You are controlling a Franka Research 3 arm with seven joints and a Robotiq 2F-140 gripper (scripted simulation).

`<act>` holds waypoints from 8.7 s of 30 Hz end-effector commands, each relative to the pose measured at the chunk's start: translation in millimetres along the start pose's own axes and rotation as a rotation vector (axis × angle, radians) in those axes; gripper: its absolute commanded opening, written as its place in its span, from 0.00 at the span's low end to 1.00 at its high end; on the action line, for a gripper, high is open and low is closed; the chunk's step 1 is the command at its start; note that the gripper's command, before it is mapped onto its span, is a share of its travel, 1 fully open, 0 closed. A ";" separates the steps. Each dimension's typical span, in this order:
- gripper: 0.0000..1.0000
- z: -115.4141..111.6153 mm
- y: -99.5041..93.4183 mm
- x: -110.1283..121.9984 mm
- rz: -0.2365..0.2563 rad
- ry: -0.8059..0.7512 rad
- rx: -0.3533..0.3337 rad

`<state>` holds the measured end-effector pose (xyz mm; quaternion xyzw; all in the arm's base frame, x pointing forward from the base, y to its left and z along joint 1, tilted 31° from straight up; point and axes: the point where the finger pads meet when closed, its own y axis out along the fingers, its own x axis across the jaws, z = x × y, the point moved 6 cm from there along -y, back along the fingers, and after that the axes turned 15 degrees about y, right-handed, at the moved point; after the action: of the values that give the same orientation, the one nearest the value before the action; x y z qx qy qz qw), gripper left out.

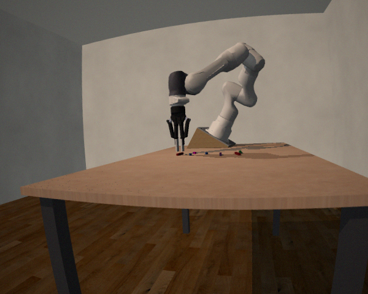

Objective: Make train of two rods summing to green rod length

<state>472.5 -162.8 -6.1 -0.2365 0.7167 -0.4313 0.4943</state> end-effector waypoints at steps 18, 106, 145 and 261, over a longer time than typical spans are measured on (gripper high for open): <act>0.15 1.1 0.4 -0.1 -0.001 -0.004 0.003; 0.15 2.6 17.3 0.0 -0.001 -0.004 0.003; 0.03 2.6 17.3 0.0 -0.001 -0.004 0.003; 0.03 46.8 -83.0 -50.5 0.000 0.848 0.003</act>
<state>527.5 -186.3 82.8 -0.0576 0.8465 -0.4922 0.1948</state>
